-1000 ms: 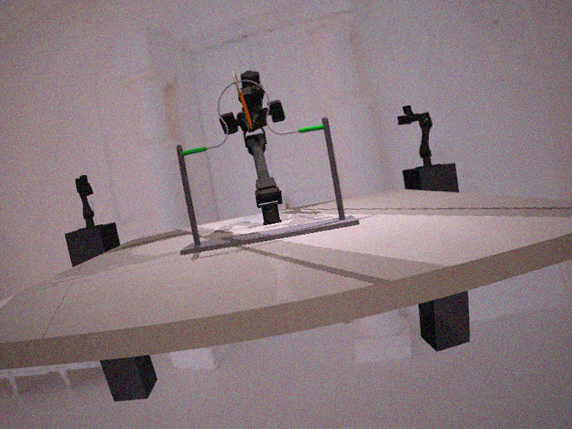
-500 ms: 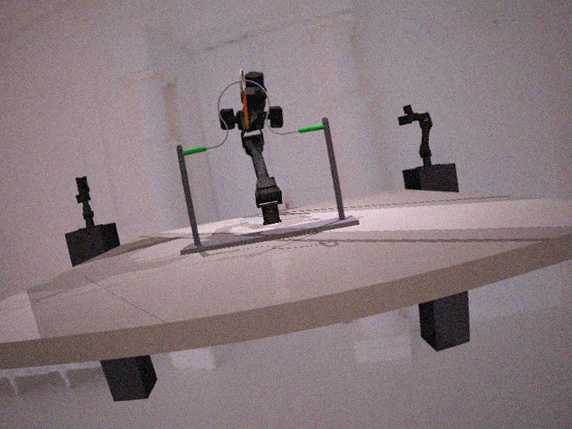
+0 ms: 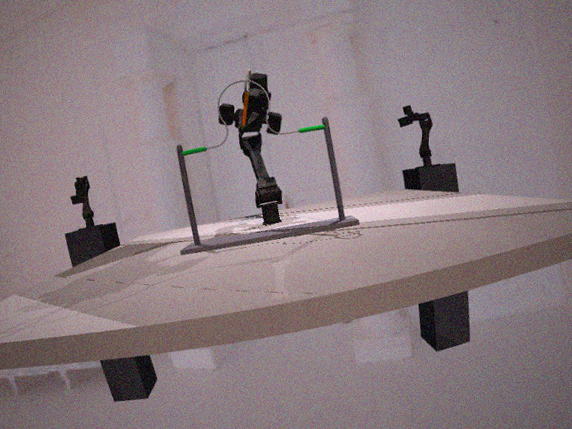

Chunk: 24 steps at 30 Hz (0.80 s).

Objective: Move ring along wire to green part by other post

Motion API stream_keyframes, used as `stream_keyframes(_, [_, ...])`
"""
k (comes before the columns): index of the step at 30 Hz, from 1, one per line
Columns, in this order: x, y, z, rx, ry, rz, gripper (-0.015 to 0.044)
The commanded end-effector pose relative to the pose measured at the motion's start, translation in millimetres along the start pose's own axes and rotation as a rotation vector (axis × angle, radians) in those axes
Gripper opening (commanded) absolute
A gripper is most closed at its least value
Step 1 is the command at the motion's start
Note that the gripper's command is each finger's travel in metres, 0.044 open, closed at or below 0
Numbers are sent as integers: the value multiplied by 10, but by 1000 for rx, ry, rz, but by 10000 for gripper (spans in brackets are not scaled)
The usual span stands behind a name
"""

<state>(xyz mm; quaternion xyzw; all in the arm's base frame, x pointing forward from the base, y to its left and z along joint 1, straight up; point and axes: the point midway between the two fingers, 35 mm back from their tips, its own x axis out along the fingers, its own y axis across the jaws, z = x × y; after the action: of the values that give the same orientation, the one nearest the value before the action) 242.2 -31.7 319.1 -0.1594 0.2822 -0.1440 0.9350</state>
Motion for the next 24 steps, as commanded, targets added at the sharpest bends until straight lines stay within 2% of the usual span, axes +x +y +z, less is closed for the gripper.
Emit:
stream_keyframes(1, [-1,-34,-5,-54,-9,-39,-150])
stream_keyframes(24, [-1,-185,22,-330,-50,-227,-150])
